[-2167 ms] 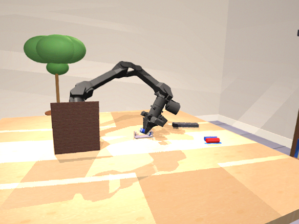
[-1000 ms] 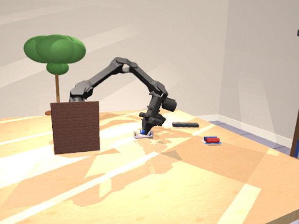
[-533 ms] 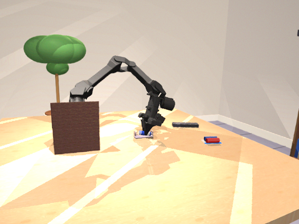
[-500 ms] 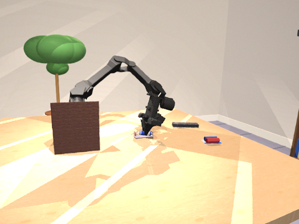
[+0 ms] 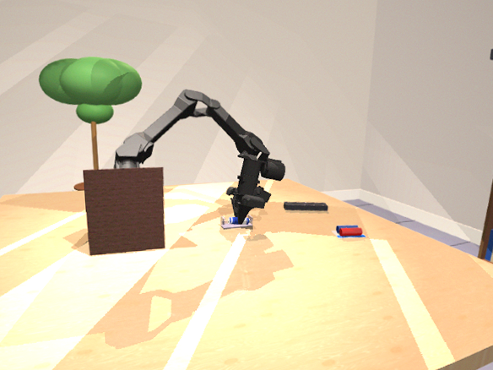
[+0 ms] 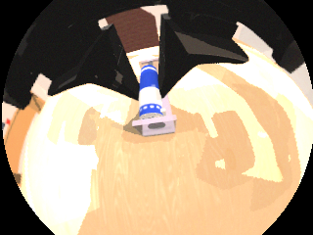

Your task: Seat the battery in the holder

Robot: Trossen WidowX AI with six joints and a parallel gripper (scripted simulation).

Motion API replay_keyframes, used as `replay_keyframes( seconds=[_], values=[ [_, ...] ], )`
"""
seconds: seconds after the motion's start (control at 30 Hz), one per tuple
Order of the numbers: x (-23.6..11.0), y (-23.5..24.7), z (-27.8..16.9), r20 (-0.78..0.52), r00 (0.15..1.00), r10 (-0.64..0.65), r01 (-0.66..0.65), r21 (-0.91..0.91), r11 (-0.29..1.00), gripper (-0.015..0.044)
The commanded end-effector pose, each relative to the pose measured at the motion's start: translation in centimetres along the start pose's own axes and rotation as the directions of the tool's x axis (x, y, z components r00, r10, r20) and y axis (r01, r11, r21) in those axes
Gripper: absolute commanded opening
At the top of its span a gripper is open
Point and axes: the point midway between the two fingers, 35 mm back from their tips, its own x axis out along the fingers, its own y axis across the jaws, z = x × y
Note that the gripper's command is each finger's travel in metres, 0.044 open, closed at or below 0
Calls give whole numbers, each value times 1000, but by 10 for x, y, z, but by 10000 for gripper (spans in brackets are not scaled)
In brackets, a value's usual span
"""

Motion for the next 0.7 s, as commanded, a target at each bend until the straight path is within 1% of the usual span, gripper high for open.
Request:
replay_keyframes(
  seconds=[0.0,0.67],
  values=[
    [1,0,3,25,1000,-1,1,-7,1000,72],
    [3,2,-1,101,995,-4,5,-4,1000,72]
  ],
)
